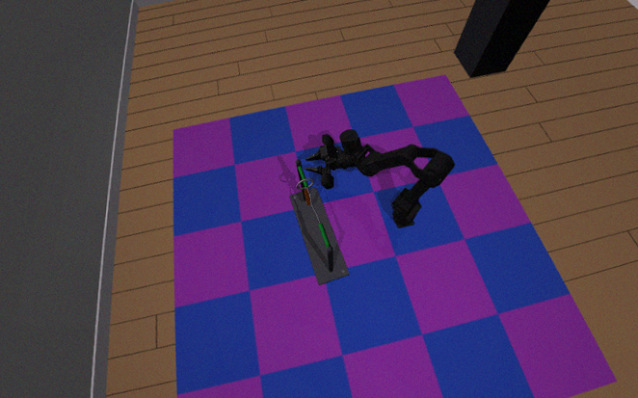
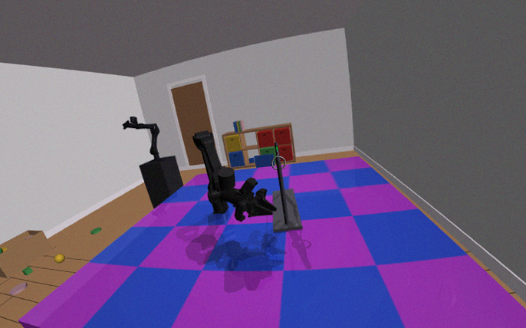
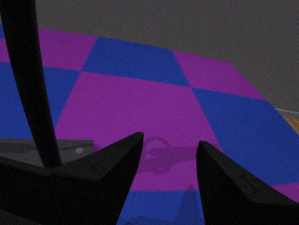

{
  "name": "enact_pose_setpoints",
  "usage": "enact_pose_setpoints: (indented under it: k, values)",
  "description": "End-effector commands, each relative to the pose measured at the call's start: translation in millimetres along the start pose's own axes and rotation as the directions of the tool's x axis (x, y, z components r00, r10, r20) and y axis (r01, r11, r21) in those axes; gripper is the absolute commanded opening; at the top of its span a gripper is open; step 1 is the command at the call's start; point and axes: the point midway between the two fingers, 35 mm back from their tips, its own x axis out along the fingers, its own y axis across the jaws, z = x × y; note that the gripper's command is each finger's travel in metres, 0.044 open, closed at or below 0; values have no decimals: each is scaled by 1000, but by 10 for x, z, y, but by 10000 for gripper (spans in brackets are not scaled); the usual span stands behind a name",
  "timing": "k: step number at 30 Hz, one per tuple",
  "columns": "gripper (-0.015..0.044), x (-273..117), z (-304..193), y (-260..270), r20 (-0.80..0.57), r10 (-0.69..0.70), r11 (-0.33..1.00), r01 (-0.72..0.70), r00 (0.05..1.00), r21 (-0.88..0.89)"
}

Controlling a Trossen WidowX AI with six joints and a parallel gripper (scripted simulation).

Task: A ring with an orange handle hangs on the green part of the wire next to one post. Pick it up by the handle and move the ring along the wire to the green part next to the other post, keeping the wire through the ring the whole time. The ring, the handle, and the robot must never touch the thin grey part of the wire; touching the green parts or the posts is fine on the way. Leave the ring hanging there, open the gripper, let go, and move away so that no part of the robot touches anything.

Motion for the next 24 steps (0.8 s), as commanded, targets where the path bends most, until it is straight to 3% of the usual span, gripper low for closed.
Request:
enact_pose_setpoints:
  k: [1,13,24]
  values:
    - [160,-186,-272,291,41,111,993,-113,993,36]
    - [160,-827,-639,1100,180,353,924,-372,918,84]
    - [160,-736,-502,1118,191,358,924,-377,914,71]
